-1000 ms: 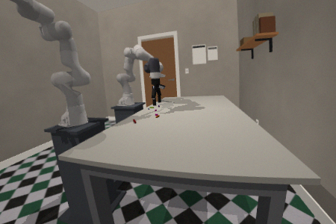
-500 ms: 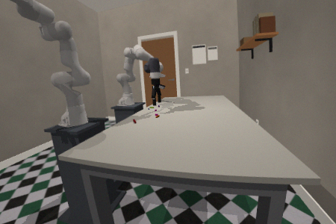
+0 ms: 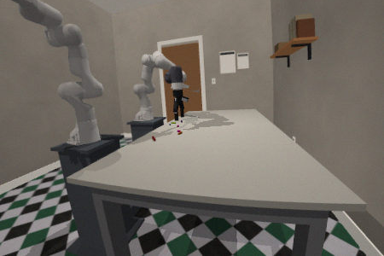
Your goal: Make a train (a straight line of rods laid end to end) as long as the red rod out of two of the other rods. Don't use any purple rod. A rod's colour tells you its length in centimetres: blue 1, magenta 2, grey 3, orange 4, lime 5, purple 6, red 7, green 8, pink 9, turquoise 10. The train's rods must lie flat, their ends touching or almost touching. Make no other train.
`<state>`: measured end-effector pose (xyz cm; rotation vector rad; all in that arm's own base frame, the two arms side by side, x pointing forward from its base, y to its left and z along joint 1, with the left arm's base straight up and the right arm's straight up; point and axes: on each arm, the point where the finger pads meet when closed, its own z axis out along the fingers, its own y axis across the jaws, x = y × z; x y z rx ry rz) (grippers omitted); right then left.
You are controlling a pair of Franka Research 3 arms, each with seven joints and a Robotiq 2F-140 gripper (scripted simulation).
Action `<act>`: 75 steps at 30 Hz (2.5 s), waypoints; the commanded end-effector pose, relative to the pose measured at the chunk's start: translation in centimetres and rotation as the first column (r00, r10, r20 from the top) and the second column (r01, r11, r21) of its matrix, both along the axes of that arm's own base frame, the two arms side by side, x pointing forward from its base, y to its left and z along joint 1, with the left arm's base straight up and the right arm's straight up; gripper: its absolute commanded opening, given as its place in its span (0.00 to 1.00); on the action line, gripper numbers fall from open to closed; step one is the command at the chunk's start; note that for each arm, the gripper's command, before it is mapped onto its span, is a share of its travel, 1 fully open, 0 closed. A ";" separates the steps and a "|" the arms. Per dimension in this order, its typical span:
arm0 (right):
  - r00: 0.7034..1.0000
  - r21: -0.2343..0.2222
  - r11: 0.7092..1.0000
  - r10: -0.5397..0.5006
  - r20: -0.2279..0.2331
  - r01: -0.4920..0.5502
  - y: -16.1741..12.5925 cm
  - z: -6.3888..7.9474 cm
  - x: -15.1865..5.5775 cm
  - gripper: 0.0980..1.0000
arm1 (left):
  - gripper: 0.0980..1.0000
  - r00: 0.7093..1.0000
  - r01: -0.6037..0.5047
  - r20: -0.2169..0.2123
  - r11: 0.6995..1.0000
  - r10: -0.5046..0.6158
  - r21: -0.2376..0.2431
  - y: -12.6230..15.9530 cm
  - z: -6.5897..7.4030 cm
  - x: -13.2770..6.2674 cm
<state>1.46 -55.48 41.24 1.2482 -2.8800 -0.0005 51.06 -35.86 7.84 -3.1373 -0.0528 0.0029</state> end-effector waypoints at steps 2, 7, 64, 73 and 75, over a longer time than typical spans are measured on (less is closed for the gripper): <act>1.000 0.001 1.000 -0.006 0.003 0.006 0.1 0.1 0.0 1.00 | 1.00 1.000 0.008 0.003 1.000 -0.008 -0.002 -0.1 0.1 0.0; 1.000 0.001 1.000 -0.006 0.003 0.006 0.1 0.1 0.0 1.00 | 1.00 1.000 0.008 0.003 1.000 -0.008 -0.002 -0.1 0.1 0.0; 1.000 0.001 1.000 -0.006 0.003 0.006 0.1 0.1 0.0 1.00 | 1.00 1.000 0.010 0.002 1.000 -0.010 -0.004 19.9 0.2 -4.5; 1.000 0.001 1.000 -0.006 0.003 0.006 0.1 0.1 0.0 1.00 | 1.00 1.000 0.010 0.002 1.000 -0.010 -0.004 19.9 0.2 -4.5; 1.000 0.001 1.000 -0.006 0.003 0.006 0.1 0.1 0.0 1.00 | 1.00 1.000 0.010 0.002 1.000 -0.010 -0.004 19.9 0.2 -4.5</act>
